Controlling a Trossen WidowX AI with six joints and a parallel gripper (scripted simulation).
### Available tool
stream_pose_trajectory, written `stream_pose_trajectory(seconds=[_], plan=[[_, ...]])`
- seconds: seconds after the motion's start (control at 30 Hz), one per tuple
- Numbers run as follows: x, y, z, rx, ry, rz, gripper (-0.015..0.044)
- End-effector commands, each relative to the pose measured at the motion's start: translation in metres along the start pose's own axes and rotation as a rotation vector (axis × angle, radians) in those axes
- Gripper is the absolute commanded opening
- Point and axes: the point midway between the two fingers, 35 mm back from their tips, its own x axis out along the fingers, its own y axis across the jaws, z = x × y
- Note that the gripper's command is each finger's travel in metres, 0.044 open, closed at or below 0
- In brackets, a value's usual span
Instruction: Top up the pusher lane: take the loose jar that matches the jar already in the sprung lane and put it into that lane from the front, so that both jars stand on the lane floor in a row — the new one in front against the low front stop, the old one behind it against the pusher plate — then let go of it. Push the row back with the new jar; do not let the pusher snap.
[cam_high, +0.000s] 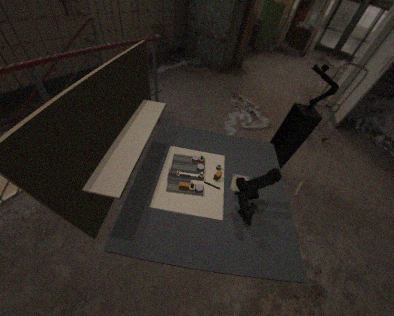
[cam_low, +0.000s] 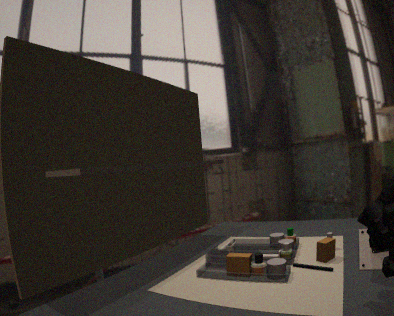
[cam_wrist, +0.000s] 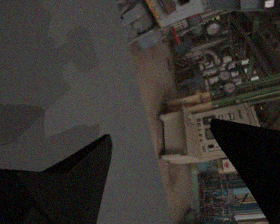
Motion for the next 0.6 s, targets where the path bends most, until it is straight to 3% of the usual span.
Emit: stream_pose_trajectory(seconds=[0.0, 0.27, 0.57], plan=[[0.000, 0.000, -0.003, 0.005, 0.010, 0.002, 0.0426], [-0.020, 0.004, -0.122, 0.229, 0.460, 0.052, 0.0440], [-0.119, 0.028, -0.240, 0.541, 1.014, 0.063, 0.0440]])
